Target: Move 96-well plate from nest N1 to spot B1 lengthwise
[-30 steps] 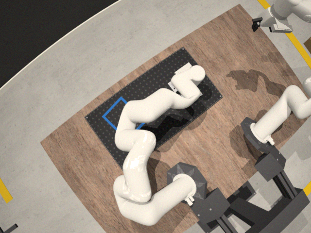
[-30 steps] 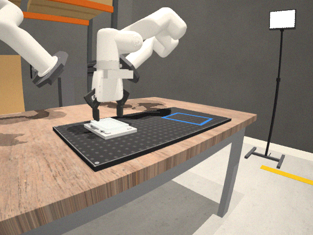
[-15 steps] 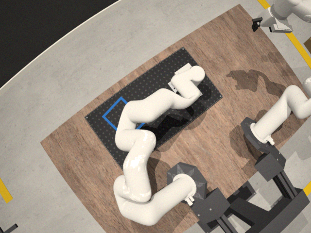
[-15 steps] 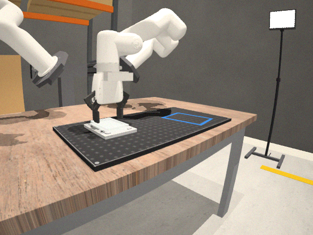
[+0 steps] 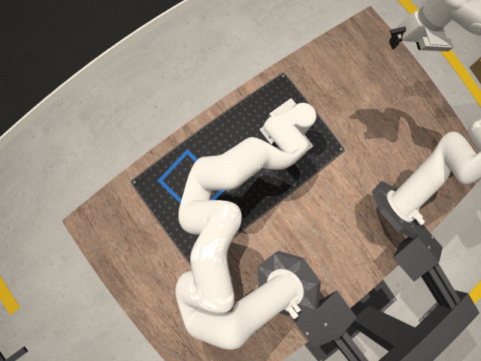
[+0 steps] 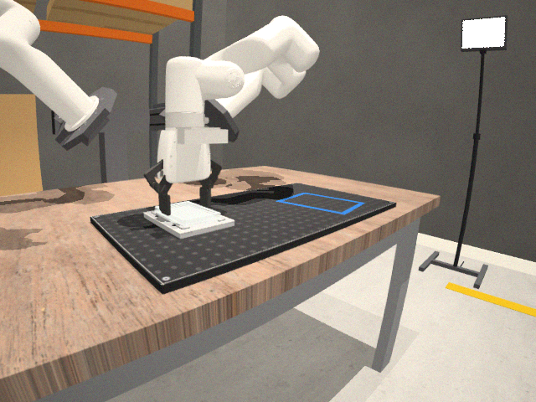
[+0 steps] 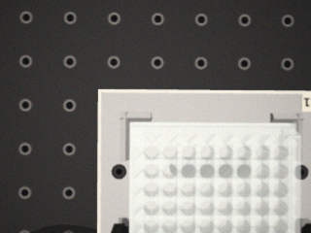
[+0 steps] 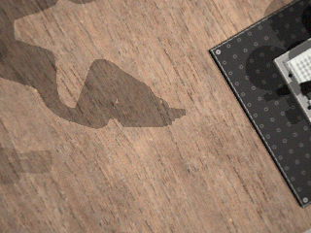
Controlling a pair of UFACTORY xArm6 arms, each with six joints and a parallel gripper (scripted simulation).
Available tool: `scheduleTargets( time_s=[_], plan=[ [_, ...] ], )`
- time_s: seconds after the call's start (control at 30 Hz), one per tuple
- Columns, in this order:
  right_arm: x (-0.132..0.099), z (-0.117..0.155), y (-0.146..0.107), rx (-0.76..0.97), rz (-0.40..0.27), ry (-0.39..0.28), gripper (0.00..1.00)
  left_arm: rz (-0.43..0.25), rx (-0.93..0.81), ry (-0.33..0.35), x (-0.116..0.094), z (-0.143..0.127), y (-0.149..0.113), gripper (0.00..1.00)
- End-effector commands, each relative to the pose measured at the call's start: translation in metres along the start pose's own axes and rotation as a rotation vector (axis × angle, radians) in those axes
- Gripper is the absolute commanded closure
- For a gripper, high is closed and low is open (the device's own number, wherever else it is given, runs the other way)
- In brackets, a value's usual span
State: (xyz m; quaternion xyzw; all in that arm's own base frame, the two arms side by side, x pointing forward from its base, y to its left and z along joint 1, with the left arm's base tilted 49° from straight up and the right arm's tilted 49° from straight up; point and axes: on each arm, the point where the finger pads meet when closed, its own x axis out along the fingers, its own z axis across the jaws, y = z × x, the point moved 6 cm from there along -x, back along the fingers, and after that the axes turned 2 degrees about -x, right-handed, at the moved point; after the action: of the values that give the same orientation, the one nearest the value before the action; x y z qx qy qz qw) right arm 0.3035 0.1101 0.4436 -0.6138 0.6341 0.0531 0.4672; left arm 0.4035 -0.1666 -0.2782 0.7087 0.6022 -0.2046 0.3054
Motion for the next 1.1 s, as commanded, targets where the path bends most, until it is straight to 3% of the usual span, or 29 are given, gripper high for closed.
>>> scheduleTargets(
  time_s=[0.0, 0.7, 0.73, 1.07],
  plan=[
    [-0.0006, 0.0000, -0.0002, 0.001, -0.001, -0.002, 0.00, 0.003, -0.001, -0.003, 0.0004, 0.0007, 0.0013, 0.00],
    [-0.0006, 0.0000, -0.0002, 0.001, -0.001, -0.002, 0.00, 0.003, -0.001, -0.003, 0.0025, 0.0007, 0.0014, 0.00],
    [-0.0006, 0.0000, -0.0002, 0.001, -0.001, -0.002, 0.00, 0.003, -0.001, -0.003, 0.0019, 0.0007, 0.0014, 1.00],
    [-0.0006, 0.0000, -0.0002, 0.001, -0.001, -0.002, 0.00, 0.003, -0.001, -0.003, 0.0018, 0.0007, 0.0014, 1.00]
  ],
)
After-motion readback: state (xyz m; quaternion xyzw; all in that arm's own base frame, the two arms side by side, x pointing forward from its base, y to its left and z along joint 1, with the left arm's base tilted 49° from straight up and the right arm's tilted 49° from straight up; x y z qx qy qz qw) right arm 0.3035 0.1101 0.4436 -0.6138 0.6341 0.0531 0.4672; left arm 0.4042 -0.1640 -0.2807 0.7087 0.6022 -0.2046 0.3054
